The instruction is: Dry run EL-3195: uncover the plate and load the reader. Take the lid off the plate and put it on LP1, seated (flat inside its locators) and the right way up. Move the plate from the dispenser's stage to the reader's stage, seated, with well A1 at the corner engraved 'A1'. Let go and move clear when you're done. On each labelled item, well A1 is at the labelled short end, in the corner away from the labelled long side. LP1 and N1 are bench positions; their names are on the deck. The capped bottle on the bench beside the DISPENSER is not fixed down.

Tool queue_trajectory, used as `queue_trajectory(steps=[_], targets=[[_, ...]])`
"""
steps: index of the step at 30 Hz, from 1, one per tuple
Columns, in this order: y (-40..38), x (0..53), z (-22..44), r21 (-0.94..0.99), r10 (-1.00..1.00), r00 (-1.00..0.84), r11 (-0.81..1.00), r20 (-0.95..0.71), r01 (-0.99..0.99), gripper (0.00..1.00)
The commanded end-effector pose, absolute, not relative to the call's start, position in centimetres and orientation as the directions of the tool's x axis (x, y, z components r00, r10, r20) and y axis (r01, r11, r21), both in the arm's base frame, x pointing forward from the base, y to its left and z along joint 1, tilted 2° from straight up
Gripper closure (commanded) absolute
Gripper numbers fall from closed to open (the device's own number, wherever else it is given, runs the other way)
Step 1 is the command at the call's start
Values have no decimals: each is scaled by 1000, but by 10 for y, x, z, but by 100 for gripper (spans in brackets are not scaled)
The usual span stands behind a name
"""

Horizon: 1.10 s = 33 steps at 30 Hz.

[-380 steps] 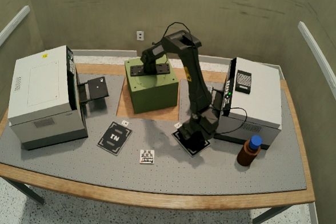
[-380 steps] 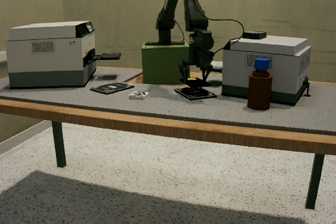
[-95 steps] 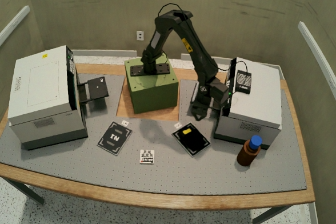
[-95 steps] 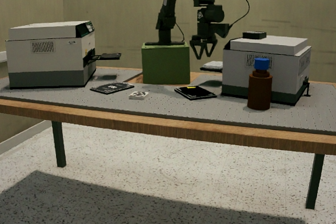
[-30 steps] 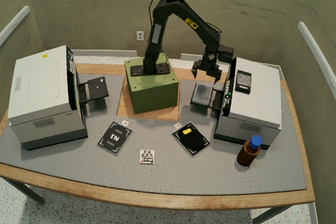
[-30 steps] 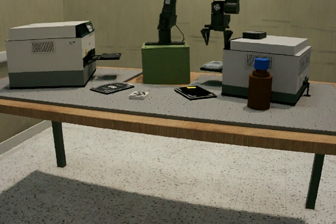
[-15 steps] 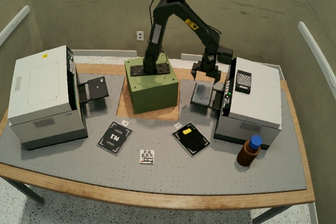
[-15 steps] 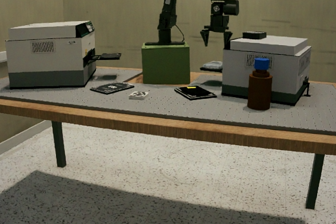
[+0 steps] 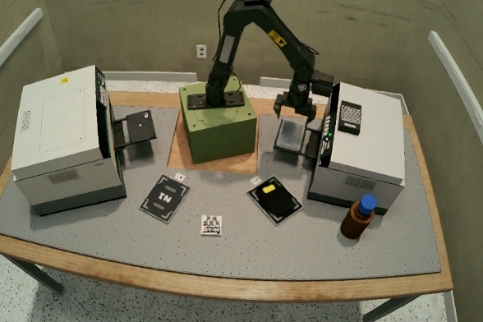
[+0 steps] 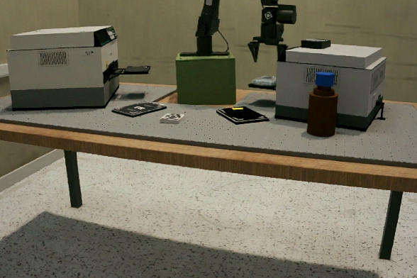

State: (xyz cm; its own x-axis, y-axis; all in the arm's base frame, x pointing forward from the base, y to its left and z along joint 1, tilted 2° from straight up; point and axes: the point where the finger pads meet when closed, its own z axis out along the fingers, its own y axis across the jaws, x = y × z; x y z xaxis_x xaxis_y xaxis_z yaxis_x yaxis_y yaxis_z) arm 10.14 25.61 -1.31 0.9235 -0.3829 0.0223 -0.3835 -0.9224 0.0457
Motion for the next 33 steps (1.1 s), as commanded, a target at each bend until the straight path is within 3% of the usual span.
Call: queue_trajectory(steps=[1, 33], targets=[[263, 103, -15, 16, -382, 924, -924, 7, -382, 0], [254, 100, -58, 42, -383, 924, -923, 7, -383, 0]])
